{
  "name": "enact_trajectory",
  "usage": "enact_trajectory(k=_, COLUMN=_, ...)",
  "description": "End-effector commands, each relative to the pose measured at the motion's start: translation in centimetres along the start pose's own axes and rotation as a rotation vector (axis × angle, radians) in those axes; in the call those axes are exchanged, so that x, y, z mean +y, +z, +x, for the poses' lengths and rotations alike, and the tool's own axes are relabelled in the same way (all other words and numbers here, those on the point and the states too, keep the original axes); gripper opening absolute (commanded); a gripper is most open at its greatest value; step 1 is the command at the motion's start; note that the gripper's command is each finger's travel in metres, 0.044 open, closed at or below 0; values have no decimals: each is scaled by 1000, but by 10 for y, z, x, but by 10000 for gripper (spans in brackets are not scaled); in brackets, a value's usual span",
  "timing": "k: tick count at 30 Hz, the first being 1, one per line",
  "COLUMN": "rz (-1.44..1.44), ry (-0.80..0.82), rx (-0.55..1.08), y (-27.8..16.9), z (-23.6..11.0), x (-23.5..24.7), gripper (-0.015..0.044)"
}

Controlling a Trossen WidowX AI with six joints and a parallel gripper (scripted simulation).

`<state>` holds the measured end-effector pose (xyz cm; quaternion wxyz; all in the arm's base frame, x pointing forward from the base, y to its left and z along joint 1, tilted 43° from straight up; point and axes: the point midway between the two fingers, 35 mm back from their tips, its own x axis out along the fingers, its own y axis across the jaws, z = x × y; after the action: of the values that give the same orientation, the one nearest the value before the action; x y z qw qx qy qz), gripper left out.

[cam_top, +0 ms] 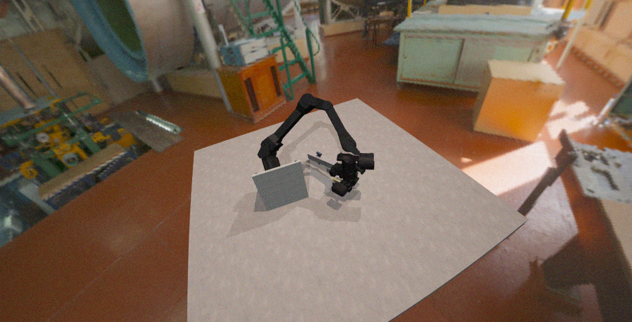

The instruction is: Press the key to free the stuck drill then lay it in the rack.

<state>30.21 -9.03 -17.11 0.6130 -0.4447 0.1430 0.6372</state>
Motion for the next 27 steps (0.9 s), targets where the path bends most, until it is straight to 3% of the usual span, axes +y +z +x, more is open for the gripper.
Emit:
enact_trajectory(k=1, rz=4, ry=-7, rx=-3, y=1, z=6, x=-1, gripper=0)
enact_trajectory(k=9, rz=5, ry=-7, rx=-4, y=1, z=15, x=-1, gripper=0)
enact_trajectory(k=25, rz=2, ry=-5, rx=1, y=0, z=10, x=-1, gripper=420)
enact_trajectory(k=27, rz=2, ry=-5, rx=0, y=0, z=7, x=-1, gripper=440)
